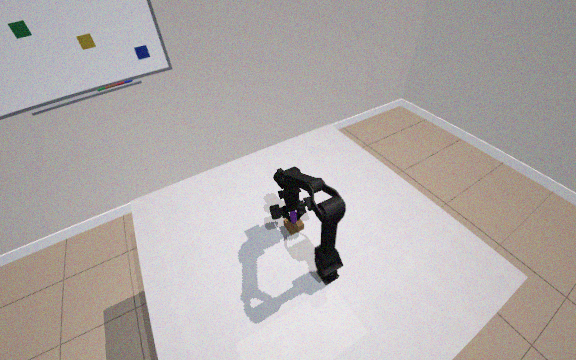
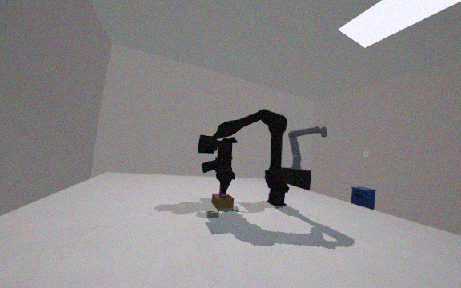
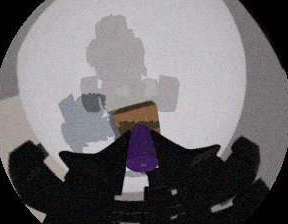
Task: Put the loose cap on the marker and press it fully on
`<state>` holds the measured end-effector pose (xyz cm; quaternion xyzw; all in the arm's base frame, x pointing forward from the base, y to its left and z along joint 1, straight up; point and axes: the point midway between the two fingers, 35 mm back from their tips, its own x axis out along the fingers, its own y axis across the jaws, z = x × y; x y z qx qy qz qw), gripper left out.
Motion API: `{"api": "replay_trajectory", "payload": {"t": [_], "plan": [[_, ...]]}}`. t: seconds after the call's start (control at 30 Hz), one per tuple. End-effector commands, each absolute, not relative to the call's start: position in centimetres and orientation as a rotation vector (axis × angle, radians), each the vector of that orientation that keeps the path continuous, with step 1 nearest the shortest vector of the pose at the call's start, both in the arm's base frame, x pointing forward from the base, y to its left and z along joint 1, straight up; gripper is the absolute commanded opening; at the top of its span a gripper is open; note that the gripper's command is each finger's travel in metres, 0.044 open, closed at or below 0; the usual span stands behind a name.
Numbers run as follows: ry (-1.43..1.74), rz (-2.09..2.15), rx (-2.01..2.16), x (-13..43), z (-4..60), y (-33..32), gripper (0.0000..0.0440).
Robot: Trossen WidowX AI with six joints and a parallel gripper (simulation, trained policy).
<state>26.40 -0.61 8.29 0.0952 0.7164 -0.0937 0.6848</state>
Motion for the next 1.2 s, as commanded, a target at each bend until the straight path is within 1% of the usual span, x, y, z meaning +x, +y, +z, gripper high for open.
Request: {"api": "replay_trajectory", "payload": {"t": [0.0,0.03,0.1,0.17,0.23,0.47,0.5,0.8,1.17], "plan": [[1.627,-0.25,0.177,25.6,7.5,-1.8,0.0144],[1.623,-0.247,0.171,25.7,7.5,-1.8,0.0147],[1.635,-0.243,0.173,25.3,7.4,-1.7,0.0167],[1.641,-0.239,0.174,25.0,7.4,-1.7,0.0197],[1.642,-0.236,0.176,24.9,7.4,-1.6,0.0242],[1.615,-0.222,0.177,24.8,7.7,-1.4,0.0422],[1.605,-0.22,0.178,24.9,7.9,-1.4,0.044],[1.513,-0.216,0.19,25.8,9.8,-1.3,0.044],[1.453,-0.201,0.191,26.2,13.9,-1.2,0.044]]}}
